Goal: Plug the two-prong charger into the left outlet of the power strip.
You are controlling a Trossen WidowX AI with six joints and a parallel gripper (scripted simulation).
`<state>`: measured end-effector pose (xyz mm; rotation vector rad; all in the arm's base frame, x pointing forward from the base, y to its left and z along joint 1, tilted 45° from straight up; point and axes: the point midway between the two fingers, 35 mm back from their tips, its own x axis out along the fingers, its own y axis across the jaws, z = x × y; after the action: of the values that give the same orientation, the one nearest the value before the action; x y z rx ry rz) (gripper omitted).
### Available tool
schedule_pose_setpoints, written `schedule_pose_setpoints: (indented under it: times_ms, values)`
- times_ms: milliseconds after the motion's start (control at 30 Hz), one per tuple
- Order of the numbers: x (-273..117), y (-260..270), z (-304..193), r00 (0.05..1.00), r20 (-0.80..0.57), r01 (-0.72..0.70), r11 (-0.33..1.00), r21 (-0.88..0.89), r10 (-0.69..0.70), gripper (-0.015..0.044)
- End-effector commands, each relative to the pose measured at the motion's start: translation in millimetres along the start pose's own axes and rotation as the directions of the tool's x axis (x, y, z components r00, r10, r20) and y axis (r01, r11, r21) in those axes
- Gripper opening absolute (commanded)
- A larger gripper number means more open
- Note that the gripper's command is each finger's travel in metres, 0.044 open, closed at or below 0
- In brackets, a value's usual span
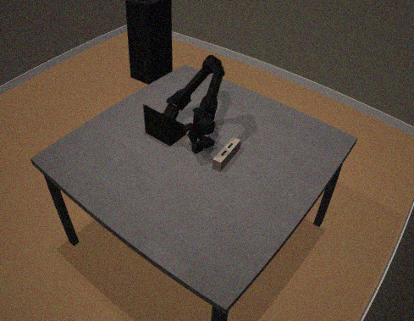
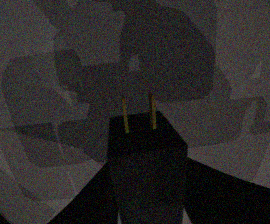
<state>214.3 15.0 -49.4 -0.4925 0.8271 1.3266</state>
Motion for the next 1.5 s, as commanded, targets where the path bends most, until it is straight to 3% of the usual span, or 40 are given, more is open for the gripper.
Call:
schedule_pose_setpoints:
  times_ms: [0, 467, 1467]
  values:
    - [-5.9, -1.7, -0.7, 1.000, -0.002, 0.003, 1.000, -0.002, -0.003, 0.0000]
    - [-54.3, 4.3, -5.4, 1.000, 0.002, -0.002, 1.000, 0.005, 0.002, 0.0000]
    - [-43.9, -1.4, 12.4, 1.000, 0.011, -0.018, 0.948, 0.318, 0.016, 0.0000]
